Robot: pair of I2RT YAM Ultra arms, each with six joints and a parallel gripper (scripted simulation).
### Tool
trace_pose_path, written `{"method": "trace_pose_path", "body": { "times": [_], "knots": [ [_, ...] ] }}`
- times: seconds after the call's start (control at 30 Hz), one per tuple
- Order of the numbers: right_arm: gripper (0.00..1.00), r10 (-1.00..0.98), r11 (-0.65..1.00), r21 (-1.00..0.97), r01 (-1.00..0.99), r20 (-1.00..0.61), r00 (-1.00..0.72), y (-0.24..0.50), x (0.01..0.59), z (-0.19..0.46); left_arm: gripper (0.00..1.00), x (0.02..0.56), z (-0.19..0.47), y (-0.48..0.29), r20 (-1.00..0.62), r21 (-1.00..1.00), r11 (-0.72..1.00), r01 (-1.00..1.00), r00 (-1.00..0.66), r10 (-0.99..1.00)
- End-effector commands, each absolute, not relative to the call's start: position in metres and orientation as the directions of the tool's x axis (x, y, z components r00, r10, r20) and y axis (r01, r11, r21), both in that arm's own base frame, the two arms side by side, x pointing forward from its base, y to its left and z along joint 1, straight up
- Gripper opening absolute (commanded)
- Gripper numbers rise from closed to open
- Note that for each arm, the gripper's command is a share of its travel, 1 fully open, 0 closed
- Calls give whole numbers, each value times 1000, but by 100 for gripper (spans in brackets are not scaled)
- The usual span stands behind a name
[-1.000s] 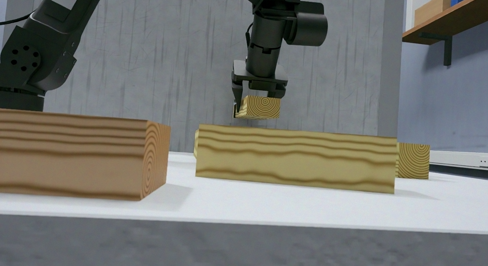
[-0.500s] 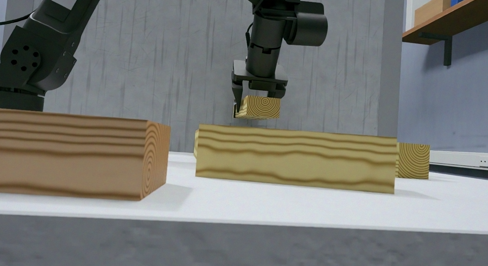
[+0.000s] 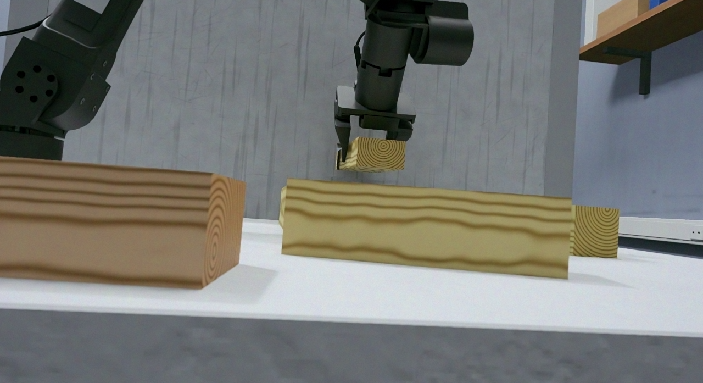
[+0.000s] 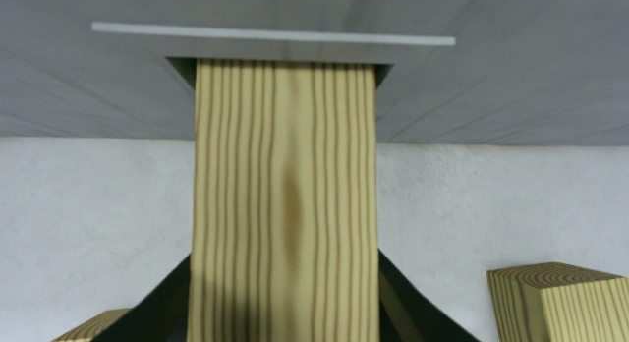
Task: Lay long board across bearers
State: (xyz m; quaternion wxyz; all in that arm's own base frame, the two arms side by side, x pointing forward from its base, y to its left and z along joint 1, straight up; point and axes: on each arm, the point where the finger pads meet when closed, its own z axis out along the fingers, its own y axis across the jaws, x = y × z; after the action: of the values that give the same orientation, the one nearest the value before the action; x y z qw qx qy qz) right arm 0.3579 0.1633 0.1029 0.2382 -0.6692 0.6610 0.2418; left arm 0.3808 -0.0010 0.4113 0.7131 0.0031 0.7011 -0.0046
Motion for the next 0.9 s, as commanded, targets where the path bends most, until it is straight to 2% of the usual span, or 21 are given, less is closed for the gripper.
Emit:
{"method": "trace_pose_path", "body": {
  "times": [0.0, 0.87],
  "knots": [
    [0, -758, -12, -39, -999, -652, 35, 155, 360, 126, 73, 375, 432, 1, -998, -10, 1000, 10, 59, -11],
    [0, -757, -11, -7, -1000, -653, 13, 117, 360, 120, 73, 375, 430, 1, -998, -10, 1000, 10, 54, -10]
  ]
}}
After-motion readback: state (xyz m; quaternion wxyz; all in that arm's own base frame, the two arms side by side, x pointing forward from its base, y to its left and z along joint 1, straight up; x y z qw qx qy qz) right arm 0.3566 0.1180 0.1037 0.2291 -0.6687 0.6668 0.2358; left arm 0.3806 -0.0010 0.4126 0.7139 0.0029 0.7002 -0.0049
